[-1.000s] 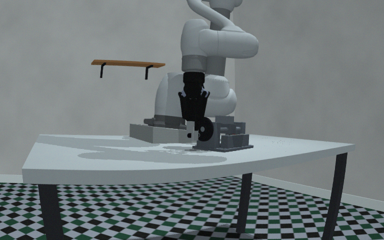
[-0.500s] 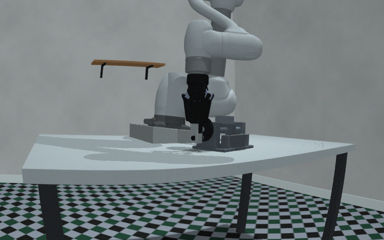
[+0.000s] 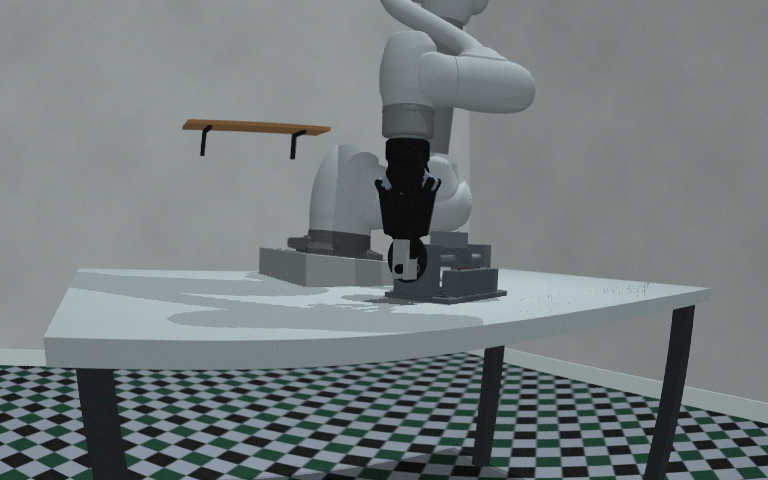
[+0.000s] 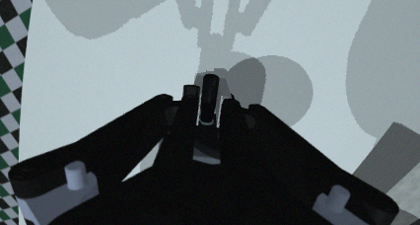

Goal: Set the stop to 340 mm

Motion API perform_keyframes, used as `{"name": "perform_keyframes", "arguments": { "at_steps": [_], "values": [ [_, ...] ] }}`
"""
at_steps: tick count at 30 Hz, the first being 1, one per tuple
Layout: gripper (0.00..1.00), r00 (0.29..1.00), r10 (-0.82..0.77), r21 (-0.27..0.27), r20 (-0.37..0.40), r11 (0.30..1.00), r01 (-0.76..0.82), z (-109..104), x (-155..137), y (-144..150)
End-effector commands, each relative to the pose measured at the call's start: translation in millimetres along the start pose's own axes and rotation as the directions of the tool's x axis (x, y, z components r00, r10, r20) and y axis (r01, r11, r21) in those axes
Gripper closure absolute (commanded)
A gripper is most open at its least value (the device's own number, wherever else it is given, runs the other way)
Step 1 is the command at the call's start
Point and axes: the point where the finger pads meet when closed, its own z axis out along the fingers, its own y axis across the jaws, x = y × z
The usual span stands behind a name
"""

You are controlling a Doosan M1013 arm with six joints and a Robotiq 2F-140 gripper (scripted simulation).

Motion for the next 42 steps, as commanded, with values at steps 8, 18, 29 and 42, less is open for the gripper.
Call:
{"name": "perform_keyframes", "arguments": {
  "at_steps": [8,18,29,42],
  "values": [
    [0.96,1.0,-0.001,0.0,0.0,1.0,0.001,-22,0,-4],
    [0.96,1.0,-0.001,0.0,0.0,1.0,0.001,-35,0,3],
    [0.96,1.0,-0.001,0.0,0.0,1.0,0.001,-44,0,17],
    [0.96,1.0,-0.001,0.0,0.0,1.0,0.001,-35,0,47]
  ]
}}
